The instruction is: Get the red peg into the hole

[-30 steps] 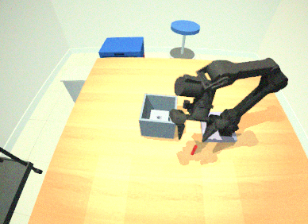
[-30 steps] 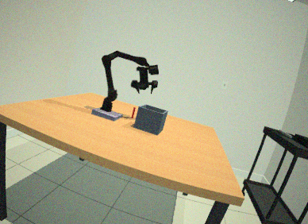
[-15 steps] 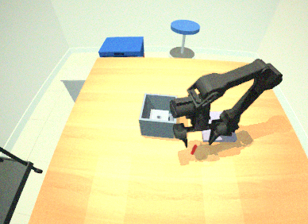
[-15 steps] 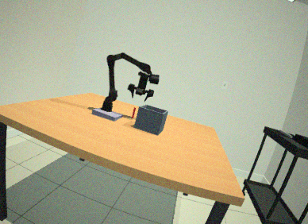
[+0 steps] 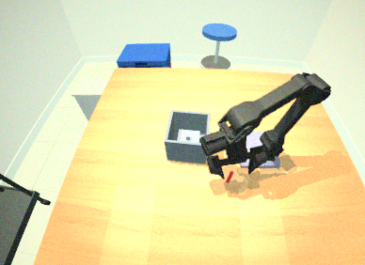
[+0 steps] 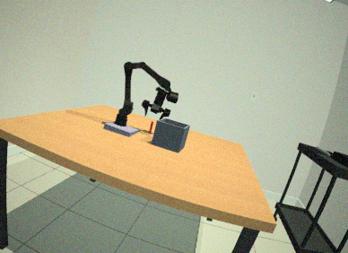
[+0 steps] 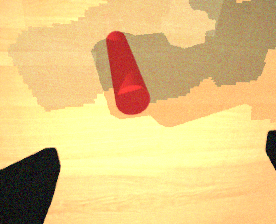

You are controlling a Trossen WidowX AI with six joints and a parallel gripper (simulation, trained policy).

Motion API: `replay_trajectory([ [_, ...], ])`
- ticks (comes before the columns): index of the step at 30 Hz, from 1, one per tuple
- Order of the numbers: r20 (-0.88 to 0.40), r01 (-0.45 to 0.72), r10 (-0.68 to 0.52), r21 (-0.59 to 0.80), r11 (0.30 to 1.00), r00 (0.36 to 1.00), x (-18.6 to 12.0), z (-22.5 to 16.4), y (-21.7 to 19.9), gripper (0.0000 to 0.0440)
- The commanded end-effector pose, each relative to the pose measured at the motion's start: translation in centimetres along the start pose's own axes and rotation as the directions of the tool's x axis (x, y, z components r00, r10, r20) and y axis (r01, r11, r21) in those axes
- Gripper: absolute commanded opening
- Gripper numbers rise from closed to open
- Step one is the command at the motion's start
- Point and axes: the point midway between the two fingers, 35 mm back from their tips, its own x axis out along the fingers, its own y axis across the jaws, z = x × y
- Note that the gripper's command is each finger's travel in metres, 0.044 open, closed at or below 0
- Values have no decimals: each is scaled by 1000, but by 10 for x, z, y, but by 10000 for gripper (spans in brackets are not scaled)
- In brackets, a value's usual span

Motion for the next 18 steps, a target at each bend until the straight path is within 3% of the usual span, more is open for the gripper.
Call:
replay_trajectory([
  [1,21,31,-31,11,999,999,13,6,-2,440],
  [11,58,52,-53,17,999,997,39,17,-3,425],
  [18,75,45,-45,0,999,996,50,22,4,276],
])
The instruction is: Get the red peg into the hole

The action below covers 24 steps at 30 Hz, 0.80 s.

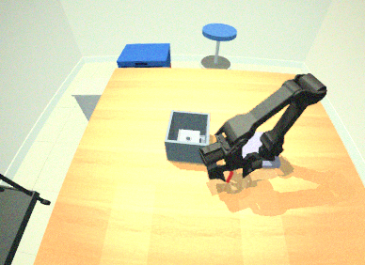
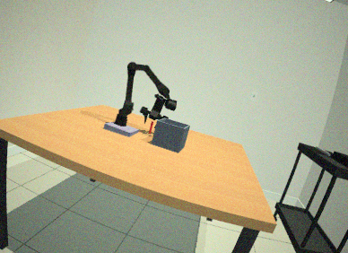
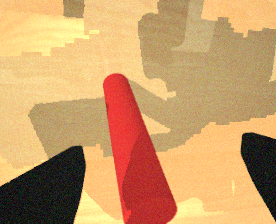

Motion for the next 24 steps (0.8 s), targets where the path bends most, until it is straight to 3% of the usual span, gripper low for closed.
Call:
replay_trajectory([
  [1,16,12,-12,-7,1000,1000,8,4,2,250],
  [10,15,-1,2,-59,998,1000,9,1,11,19],
  [24,-104,-177,167,-101,979,981,-31,-20,31,0],
])
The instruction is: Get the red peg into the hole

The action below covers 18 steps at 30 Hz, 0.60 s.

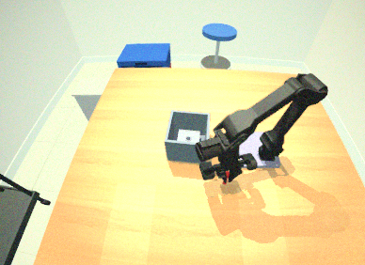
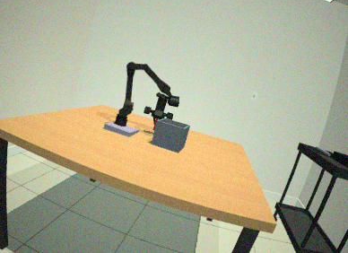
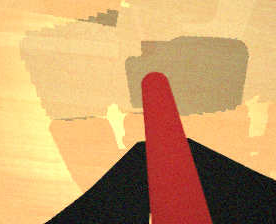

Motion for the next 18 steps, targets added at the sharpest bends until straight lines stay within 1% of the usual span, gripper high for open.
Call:
replay_trajectory([
  [1,-26,-59,58,-26,998,998,-16,-7,8,0],
  [9,-31,-168,166,-83,982,986,-56,-11,21,0],
  [18,29,-283,290,-132,950,957,-109,0,30,0],
])
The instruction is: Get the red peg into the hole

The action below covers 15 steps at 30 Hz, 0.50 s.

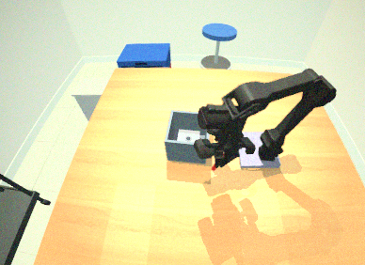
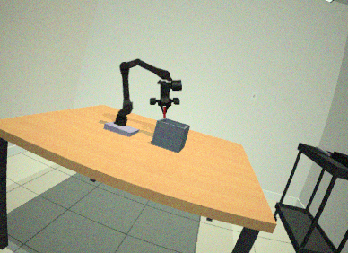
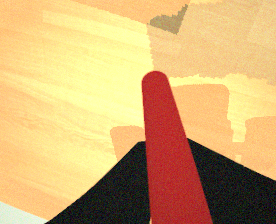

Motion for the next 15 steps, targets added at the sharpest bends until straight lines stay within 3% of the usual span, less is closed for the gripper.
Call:
replay_trajectory([
  [1,41,-48,49,-20,999,998,-21,7,8,0],
  [15,216,-77,76,-2,997,973,-67,57,18,0],
])
